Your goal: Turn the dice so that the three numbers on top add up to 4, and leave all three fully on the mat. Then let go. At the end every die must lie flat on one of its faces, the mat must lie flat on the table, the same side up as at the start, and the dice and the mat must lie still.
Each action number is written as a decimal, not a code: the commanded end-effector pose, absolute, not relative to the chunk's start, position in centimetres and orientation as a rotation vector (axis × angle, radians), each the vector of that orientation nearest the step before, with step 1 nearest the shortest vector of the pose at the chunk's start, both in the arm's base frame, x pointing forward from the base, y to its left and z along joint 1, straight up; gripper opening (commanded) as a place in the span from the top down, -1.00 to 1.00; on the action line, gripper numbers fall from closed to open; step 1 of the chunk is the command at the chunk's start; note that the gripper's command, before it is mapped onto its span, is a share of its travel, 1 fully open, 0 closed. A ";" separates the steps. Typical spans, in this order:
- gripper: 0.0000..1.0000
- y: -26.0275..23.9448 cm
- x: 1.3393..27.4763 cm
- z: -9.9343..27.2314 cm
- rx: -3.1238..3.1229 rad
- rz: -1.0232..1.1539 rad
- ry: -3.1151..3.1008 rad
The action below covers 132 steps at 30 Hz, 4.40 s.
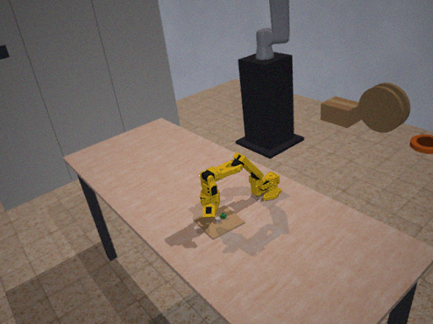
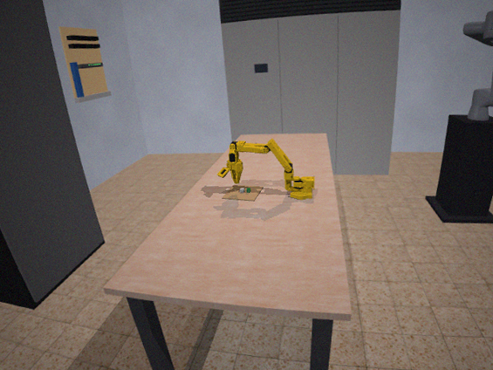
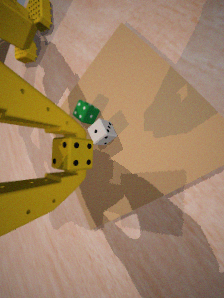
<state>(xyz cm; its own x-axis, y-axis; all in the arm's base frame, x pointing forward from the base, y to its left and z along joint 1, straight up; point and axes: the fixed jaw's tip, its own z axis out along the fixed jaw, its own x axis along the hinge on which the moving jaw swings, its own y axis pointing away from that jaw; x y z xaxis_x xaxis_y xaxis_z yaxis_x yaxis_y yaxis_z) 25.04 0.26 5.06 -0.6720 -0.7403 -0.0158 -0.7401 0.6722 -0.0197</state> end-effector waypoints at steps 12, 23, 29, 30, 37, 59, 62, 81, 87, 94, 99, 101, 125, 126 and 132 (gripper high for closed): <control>1.00 0.1 24.9 5.3 -1.267 -0.021 2.843; 1.00 0.1 25.0 4.7 -1.267 -0.021 2.843; 1.00 0.1 25.0 4.7 -1.267 -0.021 2.843; 1.00 0.1 25.0 4.6 -1.267 -0.021 2.843; 1.00 0.1 25.0 4.2 -1.267 -0.021 2.843; 1.00 0.1 25.1 3.5 -1.267 -0.021 2.843; 1.00 0.1 25.1 3.5 -1.267 -0.021 2.843; 1.00 0.1 25.1 2.8 -1.267 -0.021 2.843; 1.00 0.1 25.1 2.4 -1.267 -0.021 2.843; 1.00 0.1 25.1 2.3 -1.267 -0.021 2.843; 1.00 0.1 25.1 2.2 -1.267 -0.021 2.843; 1.00 0.1 25.1 2.1 -1.267 -0.021 2.843; 0.84 0.1 25.2 1.7 -1.267 -0.021 2.843; 0.84 0.1 25.2 1.7 -1.267 -0.021 2.843; 0.84 0.1 25.2 1.7 -1.267 -0.021 2.843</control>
<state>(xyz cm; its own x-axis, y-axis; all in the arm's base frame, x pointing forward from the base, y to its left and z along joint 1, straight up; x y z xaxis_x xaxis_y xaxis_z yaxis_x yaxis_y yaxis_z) 24.77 0.26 1.19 -0.6723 -0.7403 0.0022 -0.7403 0.6723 0.0005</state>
